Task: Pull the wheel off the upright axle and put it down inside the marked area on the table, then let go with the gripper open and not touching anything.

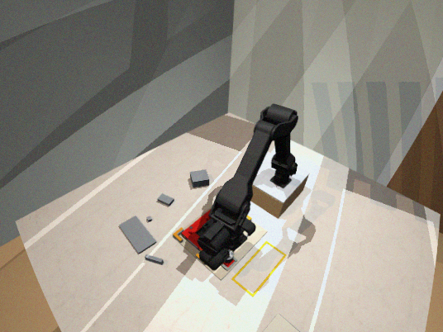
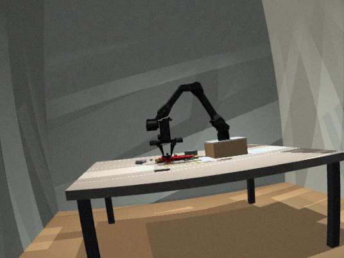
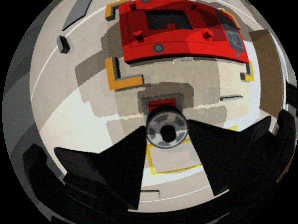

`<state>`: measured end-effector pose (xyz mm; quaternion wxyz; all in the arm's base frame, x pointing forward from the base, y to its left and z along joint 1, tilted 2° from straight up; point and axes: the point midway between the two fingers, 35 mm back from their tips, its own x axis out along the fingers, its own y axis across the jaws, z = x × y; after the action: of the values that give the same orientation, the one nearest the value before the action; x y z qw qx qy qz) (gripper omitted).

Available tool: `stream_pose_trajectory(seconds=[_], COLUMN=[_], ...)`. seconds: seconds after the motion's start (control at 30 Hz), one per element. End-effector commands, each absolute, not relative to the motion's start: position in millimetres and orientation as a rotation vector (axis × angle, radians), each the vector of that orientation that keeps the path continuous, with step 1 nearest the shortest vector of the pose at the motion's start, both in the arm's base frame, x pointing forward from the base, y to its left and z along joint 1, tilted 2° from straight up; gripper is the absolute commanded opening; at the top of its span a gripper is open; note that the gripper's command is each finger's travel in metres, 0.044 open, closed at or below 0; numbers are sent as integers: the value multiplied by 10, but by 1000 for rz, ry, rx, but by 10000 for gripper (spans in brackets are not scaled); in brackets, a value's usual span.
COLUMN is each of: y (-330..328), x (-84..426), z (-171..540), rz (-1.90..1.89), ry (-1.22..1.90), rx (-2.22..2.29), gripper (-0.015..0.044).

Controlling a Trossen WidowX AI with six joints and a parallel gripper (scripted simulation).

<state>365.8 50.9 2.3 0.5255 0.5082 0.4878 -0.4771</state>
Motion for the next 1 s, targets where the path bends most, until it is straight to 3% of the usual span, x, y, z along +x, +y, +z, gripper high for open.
stream_pose_trajectory(seconds=[0.0,0.97], y=[509,510], x=[3658,3654], z=[58,153], rz=[-1140,-1140], ry=[1166,1167], rx=[1217,1217], gripper=[0,0])
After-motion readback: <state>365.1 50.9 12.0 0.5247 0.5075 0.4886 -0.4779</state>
